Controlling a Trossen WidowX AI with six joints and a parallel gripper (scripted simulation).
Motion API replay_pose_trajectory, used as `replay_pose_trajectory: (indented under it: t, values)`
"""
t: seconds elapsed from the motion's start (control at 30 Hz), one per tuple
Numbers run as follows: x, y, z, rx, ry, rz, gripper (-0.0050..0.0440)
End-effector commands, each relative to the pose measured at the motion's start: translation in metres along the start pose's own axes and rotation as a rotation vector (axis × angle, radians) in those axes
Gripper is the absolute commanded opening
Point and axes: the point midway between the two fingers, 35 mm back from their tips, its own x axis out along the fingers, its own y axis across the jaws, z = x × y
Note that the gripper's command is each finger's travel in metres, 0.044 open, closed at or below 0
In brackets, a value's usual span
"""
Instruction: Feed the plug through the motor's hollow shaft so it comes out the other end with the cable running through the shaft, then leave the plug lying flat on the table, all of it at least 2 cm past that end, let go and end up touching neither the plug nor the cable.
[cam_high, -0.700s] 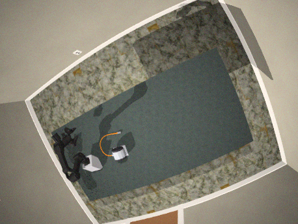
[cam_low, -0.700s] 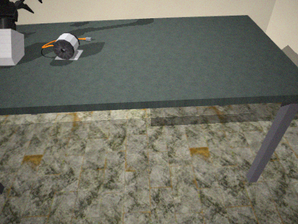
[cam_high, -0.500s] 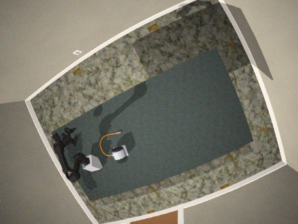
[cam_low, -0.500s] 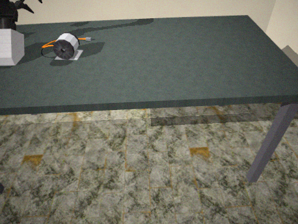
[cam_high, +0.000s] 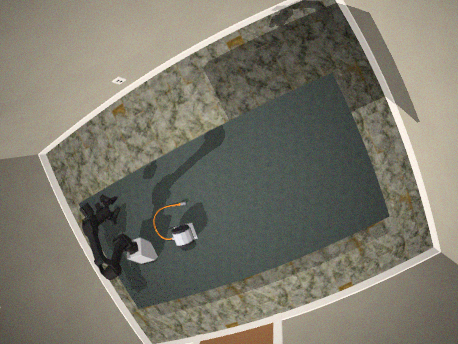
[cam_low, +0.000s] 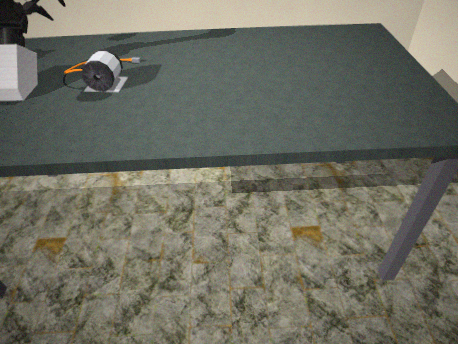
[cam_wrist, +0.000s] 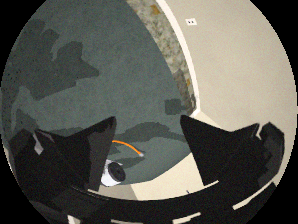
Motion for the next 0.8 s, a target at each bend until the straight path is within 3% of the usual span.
replay_pose_trajectory:
  t: [0.0, 0.17, 0.33, 0.43, 0.77]
  values:
    - [0.017, -0.005, 0.000, 0.155, 0.057, 0.059, 0.0280]
    - [0.053, -0.014, -0.010, 0.470, 0.162, 0.149, 0.0160]
    - [0.092, -0.023, -0.034, 0.800, 0.259, 0.211, 0.0160]
    - [0.100, -0.025, -0.041, 0.890, 0.283, 0.224, 0.0160]
    - [0.167, -0.033, -0.140, 1.583, 0.408, 0.265, 0.0160]
